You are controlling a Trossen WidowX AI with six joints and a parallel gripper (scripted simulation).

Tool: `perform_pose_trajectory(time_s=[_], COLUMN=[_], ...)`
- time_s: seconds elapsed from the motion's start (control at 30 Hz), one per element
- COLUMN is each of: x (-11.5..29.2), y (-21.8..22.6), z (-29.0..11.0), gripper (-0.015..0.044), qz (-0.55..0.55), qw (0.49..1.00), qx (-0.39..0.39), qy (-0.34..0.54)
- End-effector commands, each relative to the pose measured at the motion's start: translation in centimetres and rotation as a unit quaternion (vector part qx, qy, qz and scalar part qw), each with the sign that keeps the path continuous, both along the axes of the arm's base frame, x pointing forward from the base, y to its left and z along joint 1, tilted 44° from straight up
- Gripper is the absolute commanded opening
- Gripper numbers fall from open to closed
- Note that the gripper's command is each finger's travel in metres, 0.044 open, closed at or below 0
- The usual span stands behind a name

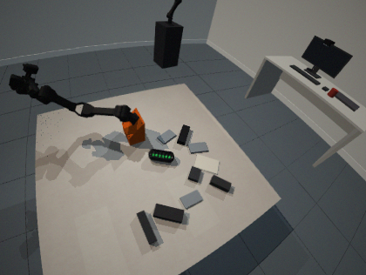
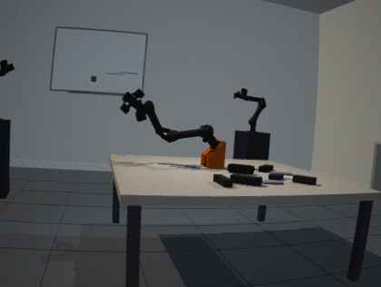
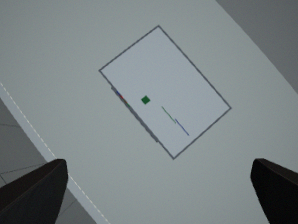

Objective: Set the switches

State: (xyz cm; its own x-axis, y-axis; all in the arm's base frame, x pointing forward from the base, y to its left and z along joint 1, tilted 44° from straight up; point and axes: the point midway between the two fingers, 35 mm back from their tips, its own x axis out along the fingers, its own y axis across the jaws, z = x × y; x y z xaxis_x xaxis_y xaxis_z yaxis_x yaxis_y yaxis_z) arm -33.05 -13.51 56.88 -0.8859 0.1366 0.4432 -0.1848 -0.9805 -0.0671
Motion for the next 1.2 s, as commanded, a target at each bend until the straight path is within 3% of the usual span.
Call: perform_pose_trajectory(time_s=[0.0,0.13,0.47,0.73,0.83,1.17], x=[0.0,0.7,11.5,21.9,23.6,36.8], y=[0.0,0.4,7.1,13.5,14.4,22.6], z=[0.0,0.7,8.5,12.0,11.8,11.1], gripper=[0.0374,0.0269,0.0006,0.0,0.0,0.0], qz=[0.0,0.0,-0.028,-0.088,-0.116,-0.233], qw=[1.0,1.0,0.984,0.946,0.938,0.859], qx=[0.0,0.001,0.008,0.007,0.019,-0.009], qy=[0.0,0.012,0.177,0.311,0.325,0.456])
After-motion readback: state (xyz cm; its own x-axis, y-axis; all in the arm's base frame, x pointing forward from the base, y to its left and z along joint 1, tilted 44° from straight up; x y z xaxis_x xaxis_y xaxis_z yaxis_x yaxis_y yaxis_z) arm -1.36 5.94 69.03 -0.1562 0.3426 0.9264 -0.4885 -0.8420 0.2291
